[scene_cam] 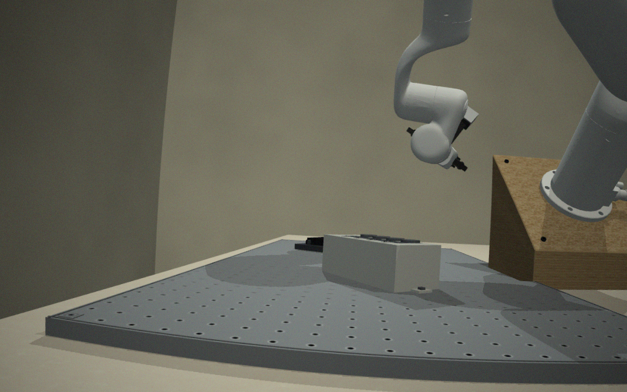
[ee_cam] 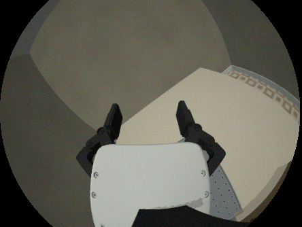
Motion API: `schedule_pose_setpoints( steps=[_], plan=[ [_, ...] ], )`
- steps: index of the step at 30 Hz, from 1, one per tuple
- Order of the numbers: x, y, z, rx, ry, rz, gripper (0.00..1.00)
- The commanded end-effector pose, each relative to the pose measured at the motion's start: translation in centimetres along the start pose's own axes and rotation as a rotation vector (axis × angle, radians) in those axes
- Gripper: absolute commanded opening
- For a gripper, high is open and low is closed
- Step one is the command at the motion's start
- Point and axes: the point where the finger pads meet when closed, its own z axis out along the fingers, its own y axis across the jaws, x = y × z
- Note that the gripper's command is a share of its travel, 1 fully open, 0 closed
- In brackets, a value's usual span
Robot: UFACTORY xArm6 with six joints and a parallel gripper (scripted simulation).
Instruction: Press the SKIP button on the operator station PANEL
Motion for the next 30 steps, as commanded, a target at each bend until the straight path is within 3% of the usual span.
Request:
schedule_pose_setpoints(
  steps=[1,17,18,30],
  plan=[
    [0.1,-0.2,0.0,0.002,0.001,0.003,1.00],
    [0.1,-0.2,0.0,0.002,0.001,0.003,1.00],
    [0.4,-0.1,-0.3,-0.011,0.011,0.032,0.00],
    [2.9,0.2,-3.3,-0.151,0.115,0.371,0.00]
  ],
)
